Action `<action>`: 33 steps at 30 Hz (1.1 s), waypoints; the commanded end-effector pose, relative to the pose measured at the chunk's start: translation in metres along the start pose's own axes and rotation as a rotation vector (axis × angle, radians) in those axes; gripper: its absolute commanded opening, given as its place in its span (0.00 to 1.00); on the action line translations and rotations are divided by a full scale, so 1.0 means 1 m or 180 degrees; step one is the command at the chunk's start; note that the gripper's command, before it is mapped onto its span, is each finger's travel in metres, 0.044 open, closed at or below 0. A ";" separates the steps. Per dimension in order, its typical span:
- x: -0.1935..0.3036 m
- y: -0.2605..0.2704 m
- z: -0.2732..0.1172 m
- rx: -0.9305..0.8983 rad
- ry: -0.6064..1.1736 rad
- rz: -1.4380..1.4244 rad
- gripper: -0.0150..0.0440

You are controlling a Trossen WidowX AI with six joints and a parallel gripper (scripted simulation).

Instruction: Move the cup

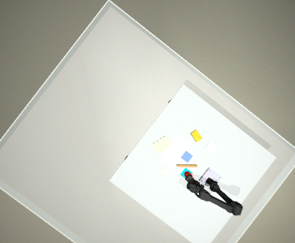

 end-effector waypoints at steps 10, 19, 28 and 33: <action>0.003 0.003 -0.022 0.0035 -0.0039 -0.0010 0.47; 0.004 0.003 -0.018 0.0002 -0.0003 0.0004 0.65; 0.004 0.003 -0.026 0.0006 -0.0008 0.0002 1.00; 0.005 0.003 -0.043 0.0015 -0.0017 -0.0001 1.00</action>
Point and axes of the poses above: the point midway between the two fingers, 35 mm back from their tips, its own z axis out along the fingers, its own y axis across the jaws, x = y × z, the point moved 8 cm from there along -z, back along the fingers, and after that the axes turned 12 degrees about z, right-handed, at the moved point
